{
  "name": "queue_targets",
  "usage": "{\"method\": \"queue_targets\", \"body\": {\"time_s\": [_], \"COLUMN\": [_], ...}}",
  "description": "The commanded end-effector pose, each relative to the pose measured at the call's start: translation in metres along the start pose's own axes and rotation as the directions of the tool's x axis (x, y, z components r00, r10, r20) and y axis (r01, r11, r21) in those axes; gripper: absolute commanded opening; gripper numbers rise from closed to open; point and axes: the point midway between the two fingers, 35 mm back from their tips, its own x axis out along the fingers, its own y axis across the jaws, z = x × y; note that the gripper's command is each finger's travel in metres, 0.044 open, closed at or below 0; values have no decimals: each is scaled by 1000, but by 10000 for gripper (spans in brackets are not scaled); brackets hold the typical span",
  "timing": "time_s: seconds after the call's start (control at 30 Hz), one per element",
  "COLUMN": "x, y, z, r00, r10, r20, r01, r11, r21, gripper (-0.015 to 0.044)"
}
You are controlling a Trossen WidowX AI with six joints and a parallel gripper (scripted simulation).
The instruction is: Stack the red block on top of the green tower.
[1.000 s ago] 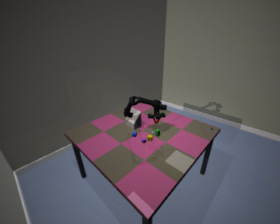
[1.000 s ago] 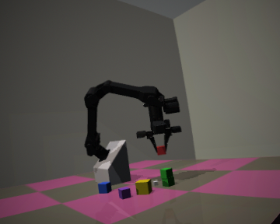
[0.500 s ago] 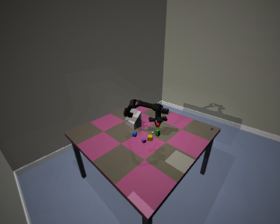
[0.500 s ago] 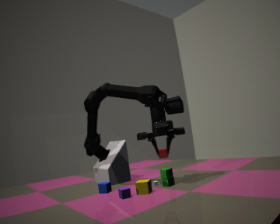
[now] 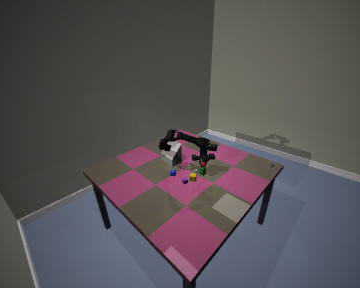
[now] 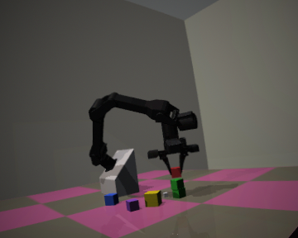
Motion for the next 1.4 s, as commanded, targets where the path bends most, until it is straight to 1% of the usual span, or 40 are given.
{"method": "queue_targets", "body": {"time_s": [0.0, 0.8, 0.93, 0.97, 1.37], "x": [10, 11, 3, 10, 10], "y": [-1, -1, -1, -2, -2], "z": [-1, -1, -2, -2, -2], "r00": [1000, 1000, 1000, 1000, 1000], "r10": [-6, -6, -6, -8, -8], "r20": [4, 4, 4, -2, -2], "r01": [6, 7, 6, 8, 8], "r11": [1000, 1000, 1000, 1000, 1000], "r21": [-9, -9, -9, -9, -9], "gripper": [0, 0, 0, 26, 341]}}
